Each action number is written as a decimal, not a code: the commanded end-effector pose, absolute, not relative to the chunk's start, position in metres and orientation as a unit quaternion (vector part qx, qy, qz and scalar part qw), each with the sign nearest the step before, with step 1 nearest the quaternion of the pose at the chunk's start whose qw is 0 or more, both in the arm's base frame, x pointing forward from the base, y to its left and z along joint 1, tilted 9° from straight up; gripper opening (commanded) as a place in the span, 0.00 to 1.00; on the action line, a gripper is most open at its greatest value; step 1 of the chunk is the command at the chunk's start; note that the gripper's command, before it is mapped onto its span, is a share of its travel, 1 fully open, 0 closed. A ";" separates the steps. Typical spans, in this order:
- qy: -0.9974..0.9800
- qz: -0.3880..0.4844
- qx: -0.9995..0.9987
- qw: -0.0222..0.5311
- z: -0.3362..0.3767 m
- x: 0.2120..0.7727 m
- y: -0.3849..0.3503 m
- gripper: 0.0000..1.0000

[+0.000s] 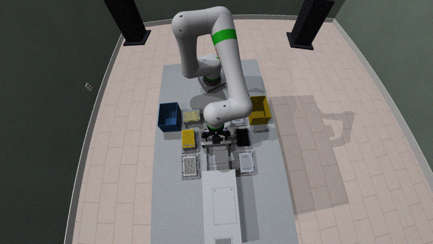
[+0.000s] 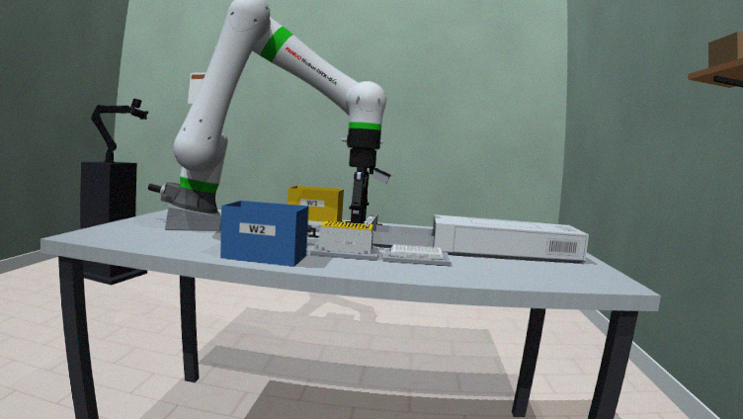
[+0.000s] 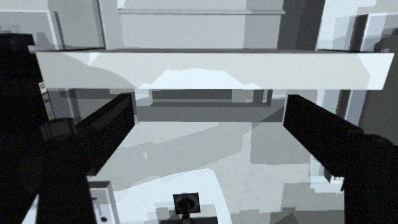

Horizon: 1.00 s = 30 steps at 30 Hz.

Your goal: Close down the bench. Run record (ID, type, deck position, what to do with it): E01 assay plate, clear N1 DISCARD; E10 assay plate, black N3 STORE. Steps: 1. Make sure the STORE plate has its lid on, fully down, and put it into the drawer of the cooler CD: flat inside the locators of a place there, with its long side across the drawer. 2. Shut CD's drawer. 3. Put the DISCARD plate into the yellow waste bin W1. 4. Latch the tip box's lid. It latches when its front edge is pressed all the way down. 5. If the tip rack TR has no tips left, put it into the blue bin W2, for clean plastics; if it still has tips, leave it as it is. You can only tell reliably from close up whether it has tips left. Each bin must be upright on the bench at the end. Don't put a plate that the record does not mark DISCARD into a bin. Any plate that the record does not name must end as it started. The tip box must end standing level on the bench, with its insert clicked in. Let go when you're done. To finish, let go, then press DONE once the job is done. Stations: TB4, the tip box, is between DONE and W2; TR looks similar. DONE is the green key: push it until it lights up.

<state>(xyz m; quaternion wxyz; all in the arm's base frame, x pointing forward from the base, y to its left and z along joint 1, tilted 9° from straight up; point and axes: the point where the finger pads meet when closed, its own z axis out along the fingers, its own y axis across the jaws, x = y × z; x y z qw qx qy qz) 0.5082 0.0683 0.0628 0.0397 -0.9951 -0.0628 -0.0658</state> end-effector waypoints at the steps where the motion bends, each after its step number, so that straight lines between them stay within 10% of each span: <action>1: -0.063 -0.067 -0.995 0.040 0.068 0.509 0.068 0.88; 30: -0.063 -0.067 -0.995 0.040 0.101 0.504 0.065 0.88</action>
